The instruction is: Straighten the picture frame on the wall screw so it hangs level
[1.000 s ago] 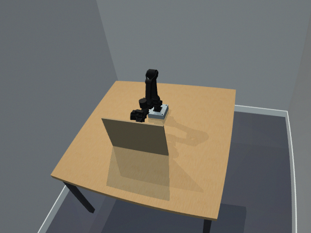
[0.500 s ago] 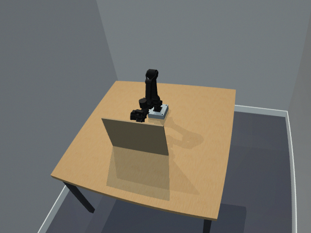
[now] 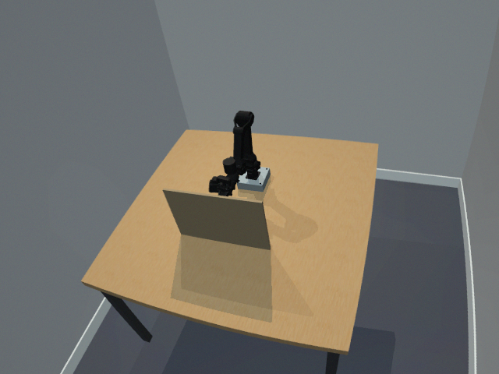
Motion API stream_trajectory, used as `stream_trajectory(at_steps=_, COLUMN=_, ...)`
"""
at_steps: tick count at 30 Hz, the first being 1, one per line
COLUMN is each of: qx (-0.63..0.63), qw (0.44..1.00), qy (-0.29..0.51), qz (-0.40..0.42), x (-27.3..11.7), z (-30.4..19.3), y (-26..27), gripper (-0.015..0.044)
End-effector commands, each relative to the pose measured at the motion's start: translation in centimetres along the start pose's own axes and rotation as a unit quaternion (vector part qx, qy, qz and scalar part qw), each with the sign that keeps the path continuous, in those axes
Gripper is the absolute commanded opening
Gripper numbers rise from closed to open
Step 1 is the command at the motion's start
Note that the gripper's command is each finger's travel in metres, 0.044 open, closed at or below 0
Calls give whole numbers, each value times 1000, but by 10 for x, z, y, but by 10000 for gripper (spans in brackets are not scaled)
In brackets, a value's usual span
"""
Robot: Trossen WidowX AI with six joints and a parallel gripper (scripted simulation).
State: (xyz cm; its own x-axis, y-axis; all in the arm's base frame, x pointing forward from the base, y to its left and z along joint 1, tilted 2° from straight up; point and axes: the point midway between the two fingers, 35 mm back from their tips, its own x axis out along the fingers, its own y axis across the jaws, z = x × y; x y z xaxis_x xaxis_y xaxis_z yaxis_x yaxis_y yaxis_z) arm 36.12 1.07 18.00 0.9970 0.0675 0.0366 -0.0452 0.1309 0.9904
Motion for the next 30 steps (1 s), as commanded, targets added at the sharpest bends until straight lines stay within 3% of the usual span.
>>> stream_trajectory(at_steps=1, qx=2, qw=1000, qy=-1, qz=1, x=0, z=0, y=2, gripper=0)
stream_trajectory(at_steps=30, qx=2, qw=1000, qy=-1, qz=1, x=0, z=0, y=6, gripper=0)
